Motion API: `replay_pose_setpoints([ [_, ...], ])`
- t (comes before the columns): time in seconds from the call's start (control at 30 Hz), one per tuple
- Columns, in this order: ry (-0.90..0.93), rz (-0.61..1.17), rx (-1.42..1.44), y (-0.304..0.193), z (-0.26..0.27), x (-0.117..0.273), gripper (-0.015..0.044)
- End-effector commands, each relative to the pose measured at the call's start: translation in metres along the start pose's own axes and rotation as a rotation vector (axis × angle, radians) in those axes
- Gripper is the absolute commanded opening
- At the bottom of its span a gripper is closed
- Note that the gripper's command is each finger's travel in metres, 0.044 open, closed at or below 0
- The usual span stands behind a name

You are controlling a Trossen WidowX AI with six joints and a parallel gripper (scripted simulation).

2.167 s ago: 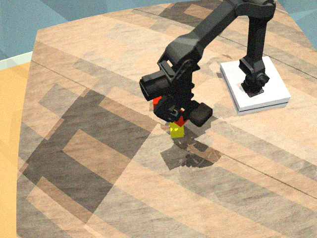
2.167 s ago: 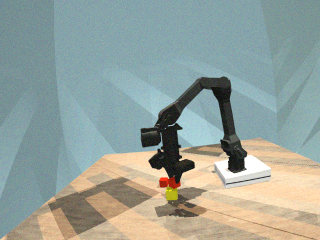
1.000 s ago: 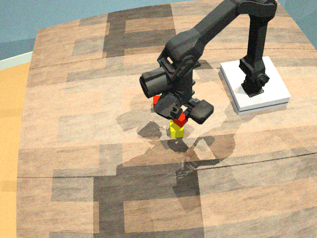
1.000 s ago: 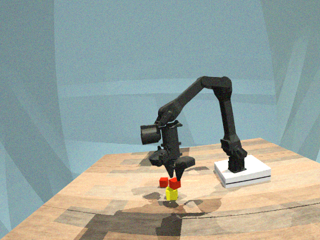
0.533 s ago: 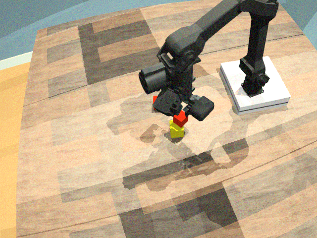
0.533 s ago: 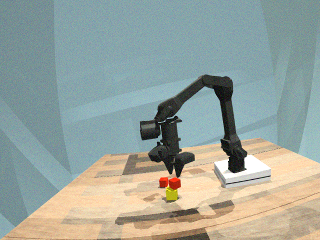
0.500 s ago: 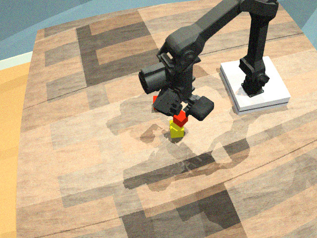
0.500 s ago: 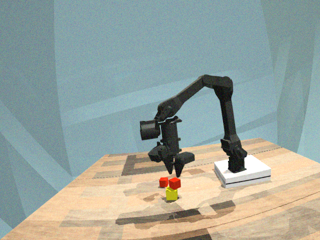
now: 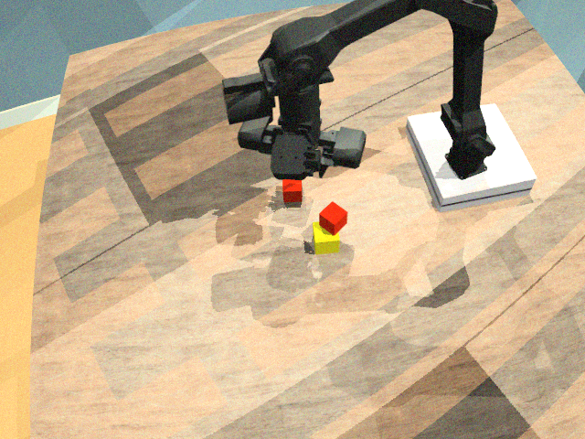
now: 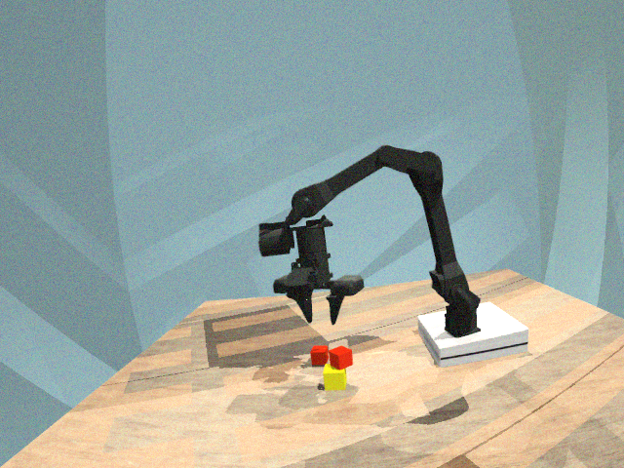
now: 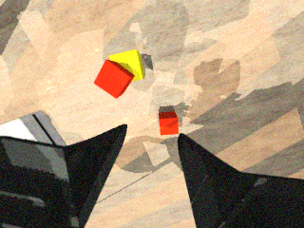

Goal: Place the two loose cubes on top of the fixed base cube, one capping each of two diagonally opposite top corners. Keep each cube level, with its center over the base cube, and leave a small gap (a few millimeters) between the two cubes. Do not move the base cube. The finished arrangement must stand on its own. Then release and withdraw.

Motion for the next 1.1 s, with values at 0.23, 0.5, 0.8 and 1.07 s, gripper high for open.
replay_pose_setpoints([
  [0.23, -0.007, -0.003, 0.283, -0.021, -0.039, 0.016, 0.0265],
  [0.5, -0.008, -0.003, 0.283, -0.02, -0.041, -0.016, 0.0265],
  [0.8, -0.007, -0.003, 0.283, -0.021, -0.04, -0.05, 0.0265],
  [1.07, -0.007, -0.003, 0.283, -0.021, -0.04, -0.063, 0.0265],
])
Point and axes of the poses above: the point midway between the two fingers, 35 mm back from their tips, its own x axis back along the fingers, its own z axis across the jaws, y = z × x, the point moved 8 cm from there along x, back along the fingers, and after that the axes turned 15 degrees about -x, right-handed, at the moved point
